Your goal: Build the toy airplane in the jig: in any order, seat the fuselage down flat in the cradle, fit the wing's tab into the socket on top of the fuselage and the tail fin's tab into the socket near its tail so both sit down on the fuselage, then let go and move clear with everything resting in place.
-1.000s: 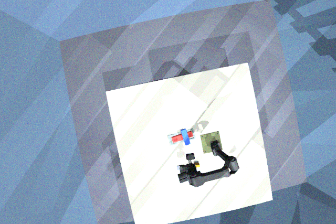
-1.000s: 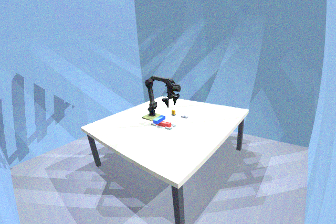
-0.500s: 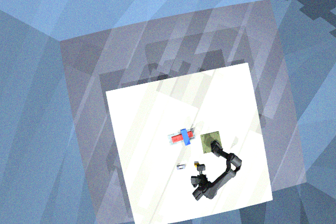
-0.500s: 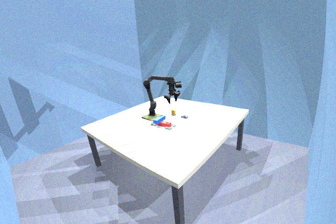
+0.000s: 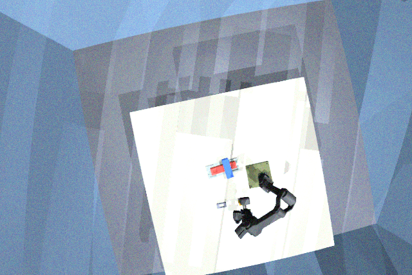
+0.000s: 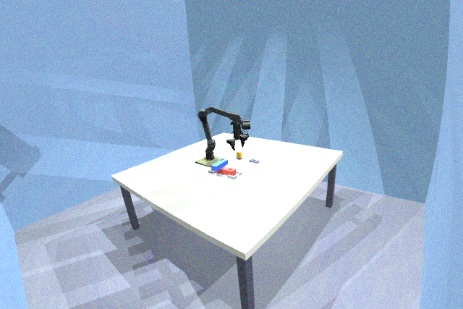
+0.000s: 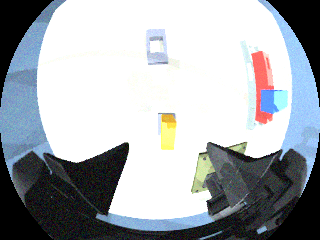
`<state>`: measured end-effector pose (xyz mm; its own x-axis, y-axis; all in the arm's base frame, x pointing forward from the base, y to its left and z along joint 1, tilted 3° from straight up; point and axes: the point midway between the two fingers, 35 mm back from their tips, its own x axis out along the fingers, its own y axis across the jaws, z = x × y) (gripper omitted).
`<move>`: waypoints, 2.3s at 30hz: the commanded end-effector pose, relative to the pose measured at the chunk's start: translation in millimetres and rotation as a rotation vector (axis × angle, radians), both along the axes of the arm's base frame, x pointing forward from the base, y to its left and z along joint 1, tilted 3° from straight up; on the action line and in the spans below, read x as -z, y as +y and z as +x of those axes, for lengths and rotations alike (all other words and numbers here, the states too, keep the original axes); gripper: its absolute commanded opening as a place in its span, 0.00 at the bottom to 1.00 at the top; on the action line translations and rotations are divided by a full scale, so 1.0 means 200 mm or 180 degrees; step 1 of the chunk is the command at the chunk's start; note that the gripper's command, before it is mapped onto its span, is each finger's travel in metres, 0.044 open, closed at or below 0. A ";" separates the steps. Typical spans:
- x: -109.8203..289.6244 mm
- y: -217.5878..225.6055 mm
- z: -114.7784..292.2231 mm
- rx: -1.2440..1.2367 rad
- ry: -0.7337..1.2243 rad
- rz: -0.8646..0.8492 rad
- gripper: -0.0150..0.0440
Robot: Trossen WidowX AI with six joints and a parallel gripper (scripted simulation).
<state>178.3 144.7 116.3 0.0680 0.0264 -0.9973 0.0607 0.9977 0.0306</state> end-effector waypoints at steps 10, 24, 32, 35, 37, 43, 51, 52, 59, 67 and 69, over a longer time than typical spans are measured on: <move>0.10 0.00 0.01 0.0018 -0.0010 -0.0012 1.00; 0.21 0.01 0.02 0.0018 -0.0010 -0.0012 1.00; 0.27 0.00 0.02 0.0018 -0.0010 -0.0013 1.00; 0.29 0.00 0.02 0.0018 -0.0010 -0.0013 1.00; 0.29 0.00 0.02 0.0018 -0.0010 -0.0013 0.96; 0.29 0.00 0.02 0.0018 -0.0010 -0.0013 0.69; 0.29 0.00 0.02 0.0018 -0.0010 -0.0013 0.33; 0.29 0.00 0.02 0.0018 -0.0010 -0.0013 0.32; 0.29 0.00 0.02 0.0018 -0.0009 -0.0013 0.25; 0.21 0.01 0.02 0.0044 0.0001 -0.0006 0.25; 0.18 0.02 0.02 0.0047 0.0002 -0.0004 0.25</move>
<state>181.5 145.8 69.1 0.0599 0.0178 -0.9980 0.0676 0.9975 0.0219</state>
